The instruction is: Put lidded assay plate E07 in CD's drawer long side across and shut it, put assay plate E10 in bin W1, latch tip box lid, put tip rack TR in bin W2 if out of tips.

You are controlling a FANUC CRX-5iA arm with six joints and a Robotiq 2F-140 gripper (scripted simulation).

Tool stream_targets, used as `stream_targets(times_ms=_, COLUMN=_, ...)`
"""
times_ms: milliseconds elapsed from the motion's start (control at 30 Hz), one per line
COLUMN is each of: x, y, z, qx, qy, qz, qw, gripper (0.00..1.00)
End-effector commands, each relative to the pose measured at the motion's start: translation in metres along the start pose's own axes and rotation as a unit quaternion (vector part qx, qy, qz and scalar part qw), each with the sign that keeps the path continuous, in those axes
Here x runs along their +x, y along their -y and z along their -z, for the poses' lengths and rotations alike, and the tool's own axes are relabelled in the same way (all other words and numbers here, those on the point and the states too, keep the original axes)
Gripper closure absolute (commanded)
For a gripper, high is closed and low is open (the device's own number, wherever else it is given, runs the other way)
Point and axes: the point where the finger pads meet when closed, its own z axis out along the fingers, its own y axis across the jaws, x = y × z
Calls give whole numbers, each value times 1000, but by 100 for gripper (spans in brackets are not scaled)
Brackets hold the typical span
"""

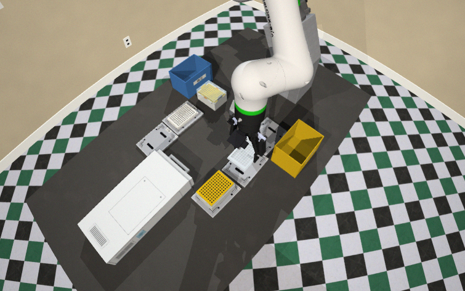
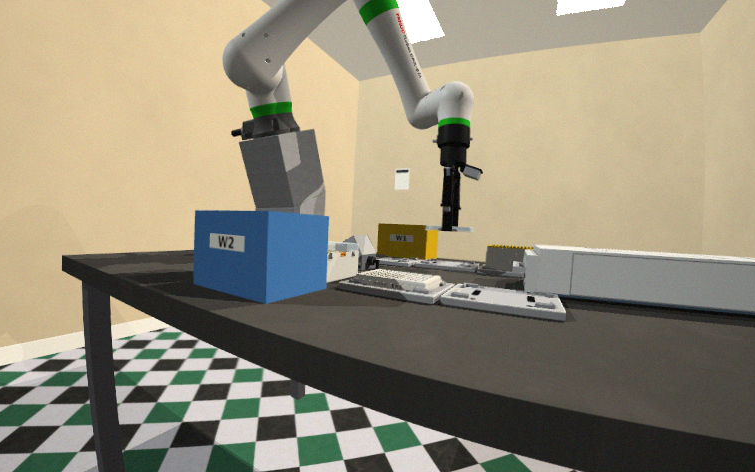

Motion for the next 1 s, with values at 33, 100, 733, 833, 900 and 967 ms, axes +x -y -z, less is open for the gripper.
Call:
stream_targets(times_ms=33, x=1, y=0, z=5, qx=0, qy=-1, qz=0, qw=1000, gripper=90)
stream_targets(times_ms=100, x=1, y=0, z=8, qx=0, qy=-1, qz=0, qw=1000, gripper=90)
stream_targets(times_ms=733, x=1, y=0, z=30, qx=0, qy=-1, qz=0, qw=1000, gripper=90)
stream_targets(times_ms=833, x=1, y=0, z=34, qx=0, qy=-1, qz=0, qw=1000, gripper=90)
stream_targets(times_ms=900, x=1, y=0, z=36, qx=0, qy=-1, qz=0, qw=1000, gripper=90)
stream_targets(times_ms=967, x=1, y=0, z=36, qx=0, qy=-1, qz=0, qw=1000, gripper=90)
